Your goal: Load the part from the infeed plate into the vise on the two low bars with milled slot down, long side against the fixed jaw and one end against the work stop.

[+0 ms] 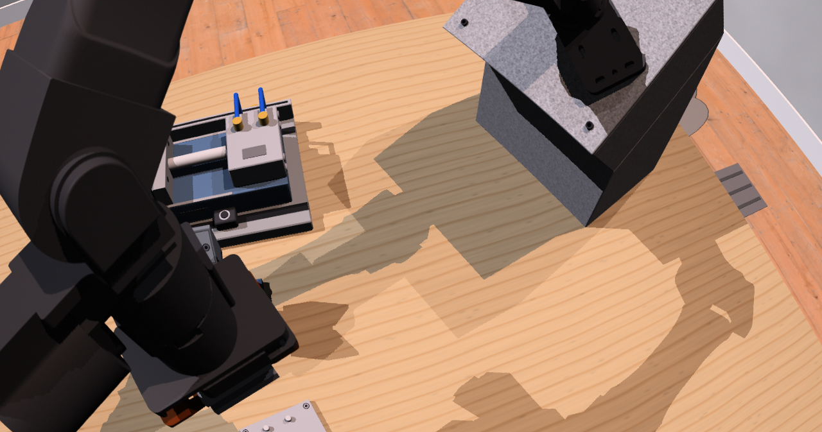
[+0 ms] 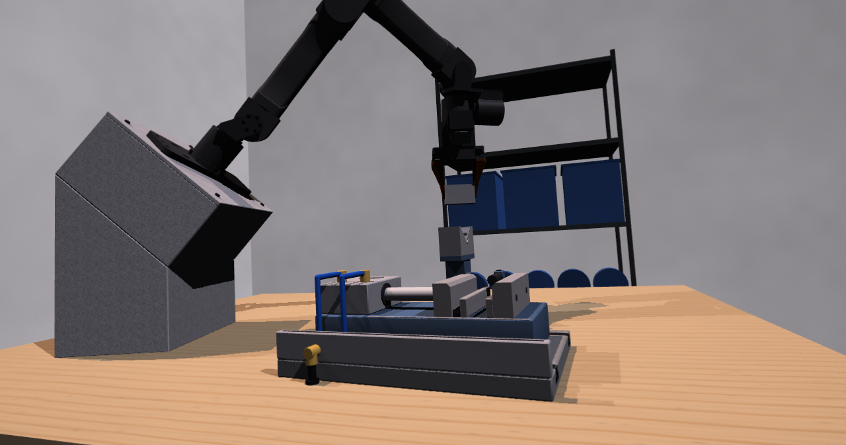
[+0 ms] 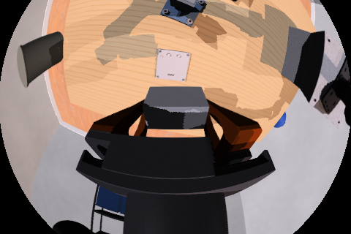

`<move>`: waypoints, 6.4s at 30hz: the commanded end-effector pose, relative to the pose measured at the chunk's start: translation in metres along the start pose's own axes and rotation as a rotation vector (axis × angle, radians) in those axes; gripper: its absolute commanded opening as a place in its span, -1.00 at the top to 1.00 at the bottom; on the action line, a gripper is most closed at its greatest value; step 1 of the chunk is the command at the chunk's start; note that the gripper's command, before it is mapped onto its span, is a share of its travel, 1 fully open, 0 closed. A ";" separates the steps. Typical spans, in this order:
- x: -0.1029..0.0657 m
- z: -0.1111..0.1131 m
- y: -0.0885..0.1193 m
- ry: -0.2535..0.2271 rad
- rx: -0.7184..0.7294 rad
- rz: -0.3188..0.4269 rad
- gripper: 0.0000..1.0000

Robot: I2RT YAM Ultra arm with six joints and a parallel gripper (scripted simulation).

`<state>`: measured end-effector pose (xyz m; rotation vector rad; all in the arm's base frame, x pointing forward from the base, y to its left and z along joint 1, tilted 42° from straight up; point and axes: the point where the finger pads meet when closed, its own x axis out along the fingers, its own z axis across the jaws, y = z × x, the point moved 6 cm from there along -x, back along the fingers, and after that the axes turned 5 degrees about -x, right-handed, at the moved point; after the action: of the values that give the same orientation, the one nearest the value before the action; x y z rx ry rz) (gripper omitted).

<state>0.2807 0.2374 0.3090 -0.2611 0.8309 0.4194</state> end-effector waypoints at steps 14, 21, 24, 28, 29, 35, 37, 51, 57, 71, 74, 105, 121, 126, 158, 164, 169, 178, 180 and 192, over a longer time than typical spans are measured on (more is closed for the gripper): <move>-0.017 0.006 -0.014 -0.046 -0.153 0.005 1.00; -0.013 0.002 -0.019 -0.033 -0.248 0.002 1.00; -0.010 -0.002 -0.022 -0.020 -0.294 0.002 1.00; -0.013 0.002 -0.024 -0.035 -0.321 0.001 1.00; -0.011 0.000 -0.024 -0.027 -0.338 0.001 1.00; -0.008 -0.004 -0.030 -0.017 -0.436 0.001 1.00; -0.012 0.000 -0.032 -0.027 -0.468 -0.001 1.00; -0.008 -0.004 -0.045 -0.022 -0.688 -0.003 1.00; -0.006 -0.006 -0.052 -0.018 -0.807 -0.003 1.00; -0.008 -0.008 -0.067 -0.019 -1.056 -0.006 1.00; -0.005 -0.010 -0.070 -0.017 -1.120 -0.006 1.00; -0.010 -0.016 -0.102 -0.020 -1.694 -0.018 1.00; -0.007 -0.025 -0.116 -0.015 -1.968 -0.016 1.00; -0.008 -0.026 -0.121 -0.016 -2.059 -0.022 1.00; -0.016 -0.030 -0.142 -0.015 -2.466 -0.053 1.00; -0.012 -0.034 -0.144 -0.012 -2.507 -0.044 1.00; -0.014 -0.033 -0.146 -0.012 -2.554 -0.054 1.00; -0.013 -0.037 -0.149 -0.010 -2.620 -0.047 1.00; -0.012 -0.038 -0.149 -0.009 -2.626 -0.044 1.00; -0.019 -0.031 -0.153 -0.008 -2.681 -0.086 1.00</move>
<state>0.3229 0.0889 0.2929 -2.6476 -0.2920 1.2990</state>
